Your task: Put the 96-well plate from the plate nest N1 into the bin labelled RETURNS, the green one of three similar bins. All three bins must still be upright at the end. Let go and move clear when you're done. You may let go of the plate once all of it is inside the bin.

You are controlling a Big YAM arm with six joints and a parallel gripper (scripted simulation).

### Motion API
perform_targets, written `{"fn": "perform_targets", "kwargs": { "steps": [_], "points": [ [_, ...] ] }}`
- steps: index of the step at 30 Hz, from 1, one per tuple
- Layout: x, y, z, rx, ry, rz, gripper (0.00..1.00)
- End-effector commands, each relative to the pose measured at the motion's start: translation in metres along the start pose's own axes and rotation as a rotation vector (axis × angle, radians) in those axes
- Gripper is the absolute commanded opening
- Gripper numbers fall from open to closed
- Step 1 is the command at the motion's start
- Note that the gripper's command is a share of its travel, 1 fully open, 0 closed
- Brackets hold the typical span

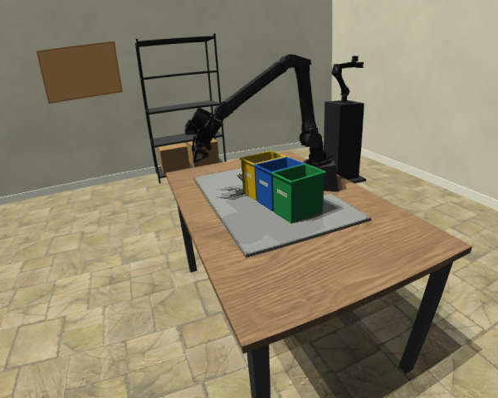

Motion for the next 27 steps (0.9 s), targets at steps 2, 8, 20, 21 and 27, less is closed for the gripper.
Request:
{"fn": "perform_targets", "kwargs": {
  "steps": [2,8,20,21,27],
  "points": [
    [-0.009,-0.01,-0.022,-0.002,-0.033,0.035,1.0],
    [-0.017,-0.014,-0.044,-0.001,-0.039,0.053,1.0],
    [-0.028,-0.025,-0.087,0.013,-0.063,0.139,1.0],
    [-0.041,-0.026,-0.087,0.017,-0.067,0.155,1.0],
    [-0.08,-0.028,-0.097,0.04,-0.081,0.22,1.0]
  ]
}}
Point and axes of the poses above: the point where the finger pads meet when closed, its own y axis out along the fingers, its own z axis across the jaws, x = y × z, the point moved 3 cm from there along -y, back along the fingers
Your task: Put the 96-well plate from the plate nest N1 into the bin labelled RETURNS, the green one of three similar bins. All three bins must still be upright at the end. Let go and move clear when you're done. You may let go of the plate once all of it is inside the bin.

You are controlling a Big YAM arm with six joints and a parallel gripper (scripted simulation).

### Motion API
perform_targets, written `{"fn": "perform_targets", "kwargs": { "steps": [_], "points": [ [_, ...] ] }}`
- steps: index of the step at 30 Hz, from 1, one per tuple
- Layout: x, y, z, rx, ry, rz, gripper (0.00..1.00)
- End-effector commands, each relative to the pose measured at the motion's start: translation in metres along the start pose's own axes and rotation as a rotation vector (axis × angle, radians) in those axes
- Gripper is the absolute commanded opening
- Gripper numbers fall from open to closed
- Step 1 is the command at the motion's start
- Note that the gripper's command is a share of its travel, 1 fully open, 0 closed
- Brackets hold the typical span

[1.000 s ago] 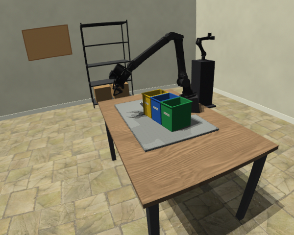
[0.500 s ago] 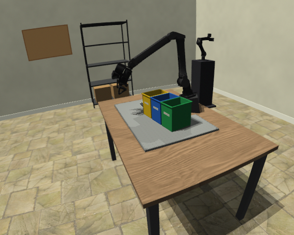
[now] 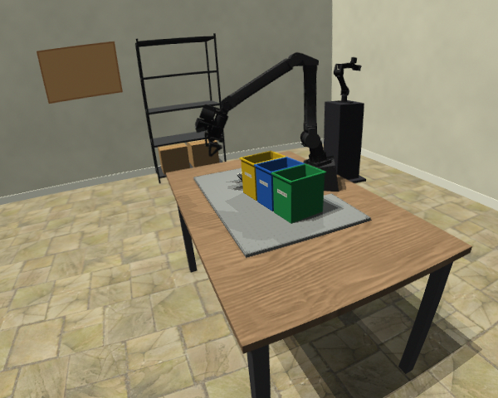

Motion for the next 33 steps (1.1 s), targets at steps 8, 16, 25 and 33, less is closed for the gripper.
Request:
{"fn": "perform_targets", "kwargs": {
  "steps": [8,16,25,33],
  "points": [
    [-0.029,-0.015,-0.029,0.011,-0.03,0.049,1.0],
    [-0.065,-0.024,-0.046,0.05,-0.039,0.128,1.0],
    [-0.093,-0.034,-0.059,0.09,-0.041,0.191,1.0],
    [-0.125,-0.047,-0.071,0.136,-0.036,0.247,1.0]
  ]
}}
Point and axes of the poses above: the point where the finger pads meet when closed, its own y axis out along the fingers, its own z axis across the jaws, x = y × z, the point moved 3 cm from there along -y, back along the fingers
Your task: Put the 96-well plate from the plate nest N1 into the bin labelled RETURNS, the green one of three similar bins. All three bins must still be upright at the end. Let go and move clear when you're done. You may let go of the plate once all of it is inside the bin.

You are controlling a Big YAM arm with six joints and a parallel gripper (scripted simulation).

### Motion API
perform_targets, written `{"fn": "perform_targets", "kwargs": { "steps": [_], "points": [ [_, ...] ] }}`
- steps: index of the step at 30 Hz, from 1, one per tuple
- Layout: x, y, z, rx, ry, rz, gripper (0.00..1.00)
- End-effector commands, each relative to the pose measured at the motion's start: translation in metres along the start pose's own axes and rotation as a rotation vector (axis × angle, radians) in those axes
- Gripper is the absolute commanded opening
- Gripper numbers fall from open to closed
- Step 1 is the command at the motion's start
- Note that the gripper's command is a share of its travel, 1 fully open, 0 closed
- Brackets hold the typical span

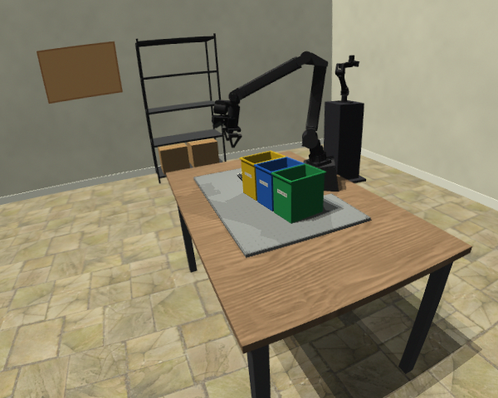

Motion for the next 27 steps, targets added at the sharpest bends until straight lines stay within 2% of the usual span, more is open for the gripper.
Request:
{"fn": "perform_targets", "kwargs": {
  "steps": [1,2,3,5,7,11,12,13,14,15,18,19,20,22,23,27],
  "points": [
    [-0.02,-0.01,-0.006,-0.001,-0.021,0.004,1.0],
    [-0.024,-0.011,-0.007,0.023,-0.017,0.027,1.0],
    [-0.009,-0.021,-0.022,0.028,-0.012,0.021,1.0],
    [-0.009,-0.021,-0.022,0.028,-0.012,0.021,1.0],
    [-0.038,-0.014,-0.01,0.051,-0.013,0.053,1.0],
    [-0.055,-0.018,-0.011,0.051,-0.013,0.053,1.0],
    [-0.059,-0.02,-0.012,0.077,-0.008,0.072,1.0],
    [-0.045,-0.032,-0.027,0.078,-0.001,0.058,1.0],
    [-0.049,-0.039,-0.028,0.071,-0.001,0.049,1.0],
    [-0.072,-0.024,-0.012,0.107,-0.002,0.094,1.0],
    [-0.086,-0.028,-0.012,0.107,-0.002,0.094,1.0],
    [-0.091,-0.029,-0.012,0.135,0.006,0.11,1.0],
    [-0.077,-0.043,-0.028,0.133,0.013,0.091,1.0],
    [-0.077,-0.043,-0.028,0.133,0.013,0.091,1.0],
    [-0.099,-0.032,-0.012,0.166,0.014,0.127,1.0],
    [-0.116,-0.038,-0.01,0.167,0.014,0.128,1.0]
  ]
}}
Point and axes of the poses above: the point where the finger pads meet when closed, its own y axis out along the fingers, its own z axis across the jaws, x = y × z, the point moved 3 cm from there along -y, back along the fingers
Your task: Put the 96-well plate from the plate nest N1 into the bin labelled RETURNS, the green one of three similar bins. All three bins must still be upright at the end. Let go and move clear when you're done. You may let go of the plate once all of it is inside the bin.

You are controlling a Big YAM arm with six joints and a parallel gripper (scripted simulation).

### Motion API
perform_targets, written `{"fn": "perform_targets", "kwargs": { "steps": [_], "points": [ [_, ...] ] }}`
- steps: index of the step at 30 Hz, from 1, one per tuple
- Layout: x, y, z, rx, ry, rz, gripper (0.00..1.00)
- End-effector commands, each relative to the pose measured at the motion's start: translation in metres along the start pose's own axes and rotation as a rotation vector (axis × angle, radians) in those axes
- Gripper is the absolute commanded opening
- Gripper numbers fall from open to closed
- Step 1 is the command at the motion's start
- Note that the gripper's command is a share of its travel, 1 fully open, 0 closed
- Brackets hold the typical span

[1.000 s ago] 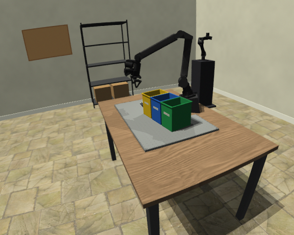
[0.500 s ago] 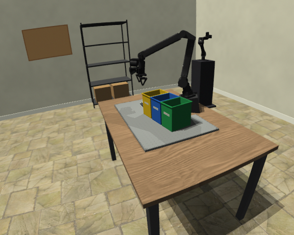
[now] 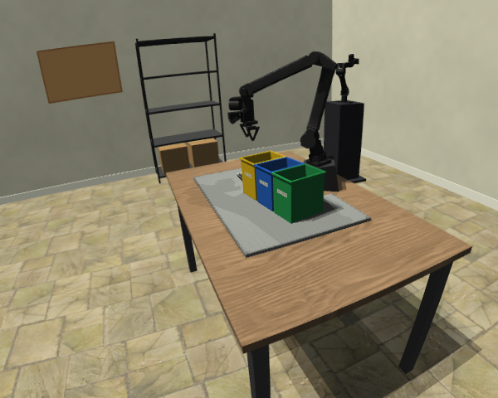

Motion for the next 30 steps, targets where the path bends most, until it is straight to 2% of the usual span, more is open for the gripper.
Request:
{"fn": "perform_targets", "kwargs": {
  "steps": [1,3,4,5,7,8,14,15,30],
  "points": [
    [-0.015,-0.009,0.002,-0.004,-0.019,-0.006,1.0],
    [-0.015,-0.009,0.002,-0.005,-0.019,-0.006,1.0],
    [-0.003,-0.015,-0.004,-0.022,-0.021,-0.024,1.0],
    [-0.012,-0.002,0.003,0.008,-0.028,0.005,1.0],
    [-0.012,-0.001,0.002,0.01,-0.028,0.009,1.0],
    [-0.003,-0.015,-0.004,-0.022,-0.021,-0.024,1.0],
    [-0.003,-0.015,-0.004,-0.022,-0.021,-0.024,1.0],
    [-0.009,0.002,0.0,0.0,-0.029,-0.001,1.0],
    [-0.007,0.024,0.003,0.002,-0.037,-0.002,1.0]
  ]
}}
Point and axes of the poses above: the point where the finger pads meet when closed, its own y axis out along the fingers, its own z axis across the jaws, x = y × z, the point moved 3 cm from there along -y, back along the fingers
